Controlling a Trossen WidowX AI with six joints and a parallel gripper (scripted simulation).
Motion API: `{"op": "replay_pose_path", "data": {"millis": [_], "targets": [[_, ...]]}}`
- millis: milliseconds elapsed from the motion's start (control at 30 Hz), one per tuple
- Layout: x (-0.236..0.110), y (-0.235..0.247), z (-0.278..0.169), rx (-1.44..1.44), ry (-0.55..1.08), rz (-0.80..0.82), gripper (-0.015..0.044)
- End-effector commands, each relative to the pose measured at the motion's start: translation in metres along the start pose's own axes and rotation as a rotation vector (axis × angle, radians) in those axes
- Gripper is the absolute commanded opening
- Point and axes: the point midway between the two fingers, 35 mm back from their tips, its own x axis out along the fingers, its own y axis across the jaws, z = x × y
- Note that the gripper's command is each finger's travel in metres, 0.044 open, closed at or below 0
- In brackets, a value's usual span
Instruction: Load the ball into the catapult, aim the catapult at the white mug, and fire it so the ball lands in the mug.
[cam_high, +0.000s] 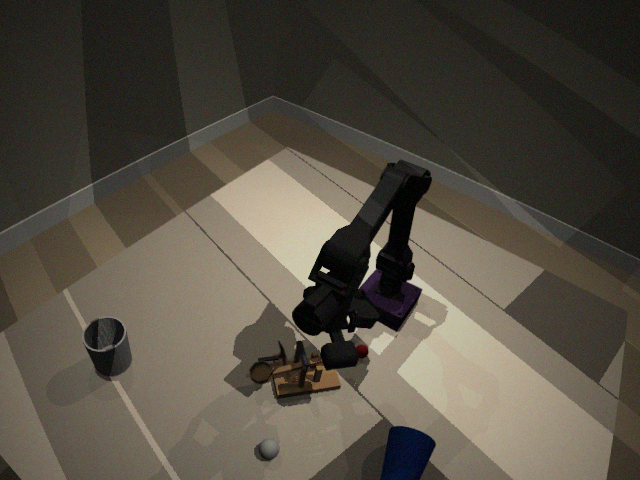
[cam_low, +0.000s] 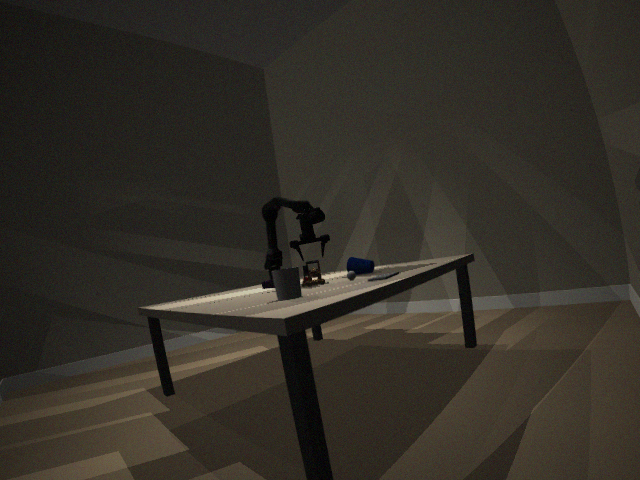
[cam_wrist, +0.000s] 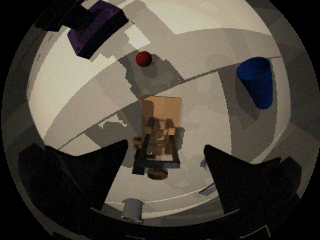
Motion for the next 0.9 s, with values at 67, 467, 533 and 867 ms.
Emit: {"op": "replay_pose_path", "data": {"millis": [67, 467, 533, 867], "targets": [[0.03, 0.006, 0.004, -0.006, -0.023, 0.027, 0.044], [0.045, 0.006, 0.004, -0.006, -0.023, 0.027, 0.044], [0.048, 0.006, 0.004, -0.006, -0.022, 0.027, 0.044], [0.065, 0.007, 0.005, -0.006, -0.022, 0.027, 0.044]]}}
